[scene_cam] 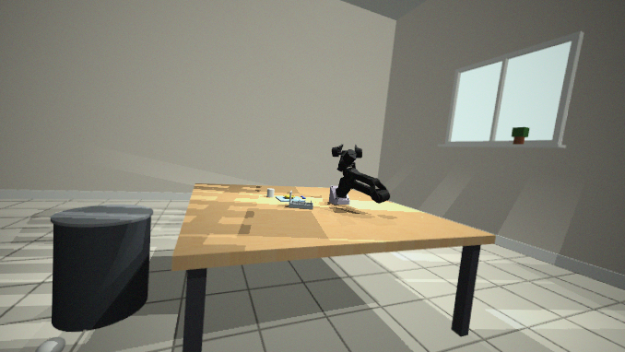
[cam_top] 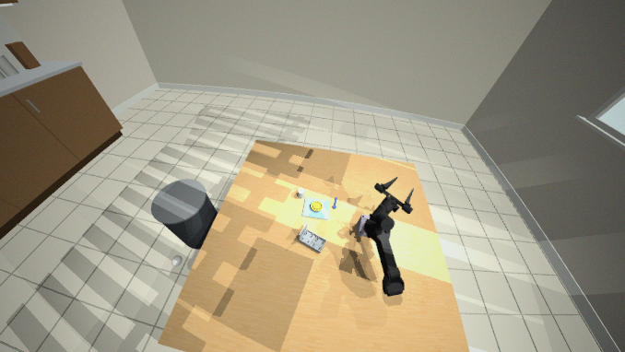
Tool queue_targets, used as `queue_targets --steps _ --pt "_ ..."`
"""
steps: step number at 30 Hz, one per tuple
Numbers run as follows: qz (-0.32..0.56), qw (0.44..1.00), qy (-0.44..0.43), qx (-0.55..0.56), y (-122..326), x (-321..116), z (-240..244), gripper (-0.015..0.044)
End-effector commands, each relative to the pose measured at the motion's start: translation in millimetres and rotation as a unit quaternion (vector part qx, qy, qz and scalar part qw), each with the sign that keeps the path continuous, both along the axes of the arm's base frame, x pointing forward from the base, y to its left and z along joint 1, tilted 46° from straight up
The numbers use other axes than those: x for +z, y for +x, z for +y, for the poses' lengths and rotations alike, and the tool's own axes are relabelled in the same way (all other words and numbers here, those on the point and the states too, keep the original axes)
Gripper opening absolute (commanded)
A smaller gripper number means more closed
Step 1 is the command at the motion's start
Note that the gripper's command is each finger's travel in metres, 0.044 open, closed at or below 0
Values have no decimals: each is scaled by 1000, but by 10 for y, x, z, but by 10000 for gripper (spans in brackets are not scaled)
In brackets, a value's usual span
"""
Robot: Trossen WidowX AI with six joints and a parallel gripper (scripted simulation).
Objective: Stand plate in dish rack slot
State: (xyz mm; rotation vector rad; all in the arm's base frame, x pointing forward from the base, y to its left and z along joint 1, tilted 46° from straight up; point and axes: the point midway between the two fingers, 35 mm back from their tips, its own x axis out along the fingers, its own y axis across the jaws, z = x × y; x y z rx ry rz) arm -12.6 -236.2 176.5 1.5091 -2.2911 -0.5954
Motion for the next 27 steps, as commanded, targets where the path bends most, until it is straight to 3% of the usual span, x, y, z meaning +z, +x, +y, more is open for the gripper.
queue_targets --steps 1,14,27 --pt "2 1000 2 1 4 0 -4 400" --pt "164 977 118 73 339 -26 -246 400" --pt "328 905 217 161 705 -120 -442 400"
